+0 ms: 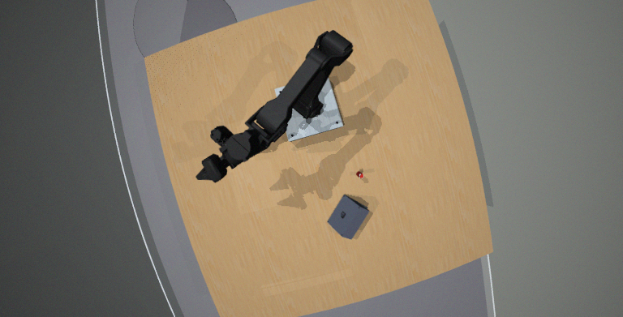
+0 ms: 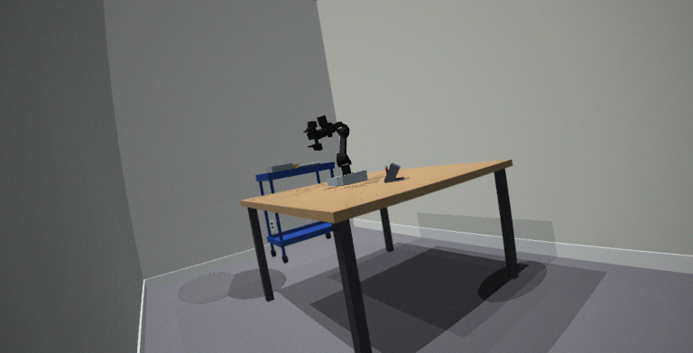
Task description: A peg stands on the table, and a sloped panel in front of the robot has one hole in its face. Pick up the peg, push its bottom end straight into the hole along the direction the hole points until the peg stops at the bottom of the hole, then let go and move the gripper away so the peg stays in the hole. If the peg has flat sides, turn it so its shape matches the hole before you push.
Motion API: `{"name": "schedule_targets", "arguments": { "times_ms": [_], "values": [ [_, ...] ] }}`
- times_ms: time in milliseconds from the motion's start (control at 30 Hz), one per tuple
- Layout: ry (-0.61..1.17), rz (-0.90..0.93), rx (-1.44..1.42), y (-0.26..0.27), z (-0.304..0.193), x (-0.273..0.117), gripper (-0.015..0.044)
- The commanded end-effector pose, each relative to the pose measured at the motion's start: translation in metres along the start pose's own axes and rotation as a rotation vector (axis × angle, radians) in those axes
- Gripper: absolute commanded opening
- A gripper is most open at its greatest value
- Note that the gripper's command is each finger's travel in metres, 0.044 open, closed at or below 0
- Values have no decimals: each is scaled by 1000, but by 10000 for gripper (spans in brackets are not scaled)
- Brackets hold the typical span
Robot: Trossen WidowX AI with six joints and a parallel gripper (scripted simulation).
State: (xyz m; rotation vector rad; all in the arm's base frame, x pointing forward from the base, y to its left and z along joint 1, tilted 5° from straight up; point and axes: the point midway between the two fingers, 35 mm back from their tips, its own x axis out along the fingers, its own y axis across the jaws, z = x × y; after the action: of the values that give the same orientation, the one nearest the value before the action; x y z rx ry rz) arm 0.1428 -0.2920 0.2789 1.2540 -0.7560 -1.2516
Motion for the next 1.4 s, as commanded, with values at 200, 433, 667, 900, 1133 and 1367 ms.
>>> {"name": "schedule_targets", "arguments": {
  "times_ms": [200,433,667,900,1133,1367],
  "values": [
    [187,-78,-185,-12,-57,1,440],
    [310,-121,-309,-22,-94,-5,440],
    [428,-137,-442,-32,-128,-15,440],
    [539,-145,-574,-43,-160,-29,440],
    [645,-150,-707,-55,-189,-45,440],
    [761,-162,-853,-71,-216,-65,440]
  ]
}}
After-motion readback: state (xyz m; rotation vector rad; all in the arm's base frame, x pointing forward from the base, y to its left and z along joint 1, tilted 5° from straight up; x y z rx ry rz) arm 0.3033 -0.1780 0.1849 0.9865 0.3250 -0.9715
